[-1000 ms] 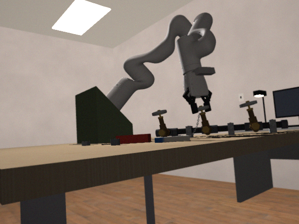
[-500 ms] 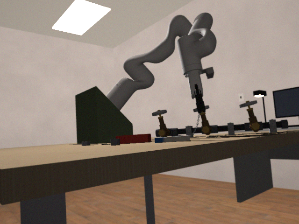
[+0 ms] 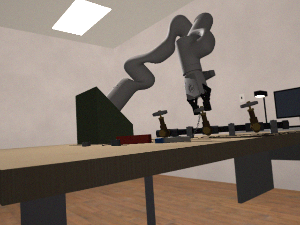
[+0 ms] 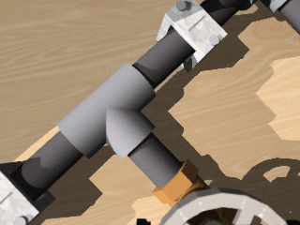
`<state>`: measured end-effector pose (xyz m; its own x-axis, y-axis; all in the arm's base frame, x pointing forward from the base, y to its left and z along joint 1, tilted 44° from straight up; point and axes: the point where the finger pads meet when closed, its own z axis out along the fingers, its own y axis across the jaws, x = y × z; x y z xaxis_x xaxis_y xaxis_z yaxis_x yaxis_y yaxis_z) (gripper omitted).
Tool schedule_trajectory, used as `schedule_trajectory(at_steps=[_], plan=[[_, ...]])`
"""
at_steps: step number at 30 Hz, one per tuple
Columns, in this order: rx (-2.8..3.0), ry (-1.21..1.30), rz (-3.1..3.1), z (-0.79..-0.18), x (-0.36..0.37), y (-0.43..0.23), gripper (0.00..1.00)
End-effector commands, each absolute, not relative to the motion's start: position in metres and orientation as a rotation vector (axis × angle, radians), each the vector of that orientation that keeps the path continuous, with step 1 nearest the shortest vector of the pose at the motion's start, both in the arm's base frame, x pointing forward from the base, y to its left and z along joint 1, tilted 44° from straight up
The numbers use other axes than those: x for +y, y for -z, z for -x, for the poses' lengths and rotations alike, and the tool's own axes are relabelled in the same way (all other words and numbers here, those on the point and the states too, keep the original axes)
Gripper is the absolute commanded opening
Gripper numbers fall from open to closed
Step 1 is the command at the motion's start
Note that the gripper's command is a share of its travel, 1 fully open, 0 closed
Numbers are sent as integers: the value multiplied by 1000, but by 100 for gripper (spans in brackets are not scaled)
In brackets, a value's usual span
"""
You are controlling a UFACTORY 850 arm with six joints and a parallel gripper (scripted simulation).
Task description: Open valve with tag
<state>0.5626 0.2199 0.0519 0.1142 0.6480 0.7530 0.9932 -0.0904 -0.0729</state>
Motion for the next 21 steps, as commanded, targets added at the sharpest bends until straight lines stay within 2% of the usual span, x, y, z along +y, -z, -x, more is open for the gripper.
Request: schedule_trajectory(at_steps=[1,14,15,21], plan=[[-1683,819,1743,-563,220,-53,0],[-1743,845,1700,-563,220,-53,0],[-1743,845,1700,-563,220,-53,100],[-1743,845,1700,-563,220,-53,100]])
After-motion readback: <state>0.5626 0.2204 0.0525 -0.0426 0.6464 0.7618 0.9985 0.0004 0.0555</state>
